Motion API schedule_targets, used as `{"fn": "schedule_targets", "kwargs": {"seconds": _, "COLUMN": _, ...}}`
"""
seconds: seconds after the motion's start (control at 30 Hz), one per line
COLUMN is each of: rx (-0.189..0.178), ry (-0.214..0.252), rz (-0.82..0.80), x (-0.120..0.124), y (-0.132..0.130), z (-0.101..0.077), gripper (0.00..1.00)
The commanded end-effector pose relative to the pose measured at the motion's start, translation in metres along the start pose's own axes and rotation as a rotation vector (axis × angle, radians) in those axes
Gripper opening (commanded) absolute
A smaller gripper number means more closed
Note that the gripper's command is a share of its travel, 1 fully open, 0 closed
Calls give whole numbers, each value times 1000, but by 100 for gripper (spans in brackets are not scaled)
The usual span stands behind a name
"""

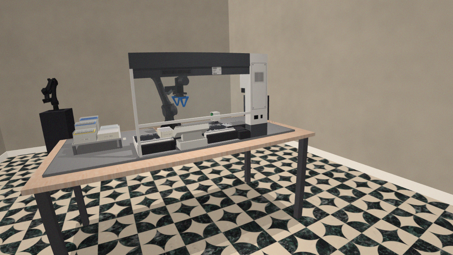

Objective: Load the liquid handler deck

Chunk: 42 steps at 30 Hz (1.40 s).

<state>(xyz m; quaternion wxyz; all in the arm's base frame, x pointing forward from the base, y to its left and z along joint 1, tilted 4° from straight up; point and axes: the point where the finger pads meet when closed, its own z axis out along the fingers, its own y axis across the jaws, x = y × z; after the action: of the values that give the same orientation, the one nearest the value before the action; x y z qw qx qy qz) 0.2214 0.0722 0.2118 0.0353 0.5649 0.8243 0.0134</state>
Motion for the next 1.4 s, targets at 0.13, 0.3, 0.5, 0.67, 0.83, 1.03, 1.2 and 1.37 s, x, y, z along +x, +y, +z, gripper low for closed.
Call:
{"fn": "schedule_targets", "kwargs": {"seconds": 0.13, "rx": -34, "ry": -8, "rz": -162, "x": -2, "y": 11, "z": -11, "gripper": 100}}
{"fn": "schedule_targets", "kwargs": {"seconds": 0.3, "rx": -34, "ry": -9, "rz": -262, "x": -2, "y": 11, "z": -11, "gripper": 100}}
{"fn": "schedule_targets", "kwargs": {"seconds": 0.5, "rx": -34, "ry": -11, "rz": -360, "x": -2, "y": 12, "z": -11, "gripper": 100}}
{"fn": "schedule_targets", "kwargs": {"seconds": 0.67, "rx": -34, "ry": -12, "rz": -442, "x": -2, "y": 12, "z": -12, "gripper": 100}}
{"fn": "schedule_targets", "kwargs": {"seconds": 0.83, "rx": -34, "ry": -14, "rz": -542, "x": -2, "y": 12, "z": -12, "gripper": 100}}
{"fn": "schedule_targets", "kwargs": {"seconds": 1.03, "rx": -32, "ry": -15, "rz": -608, "x": -2, "y": 10, "z": -11, "gripper": 100}}
{"fn": "schedule_targets", "kwargs": {"seconds": 1.2, "rx": -32, "ry": -16, "rz": -668, "x": -2, "y": 10, "z": -11, "gripper": 100}}
{"fn": "schedule_targets", "kwargs": {"seconds": 1.37, "rx": -32, "ry": -17, "rz": -768, "x": -2, "y": 10, "z": -11, "gripper": 100}}
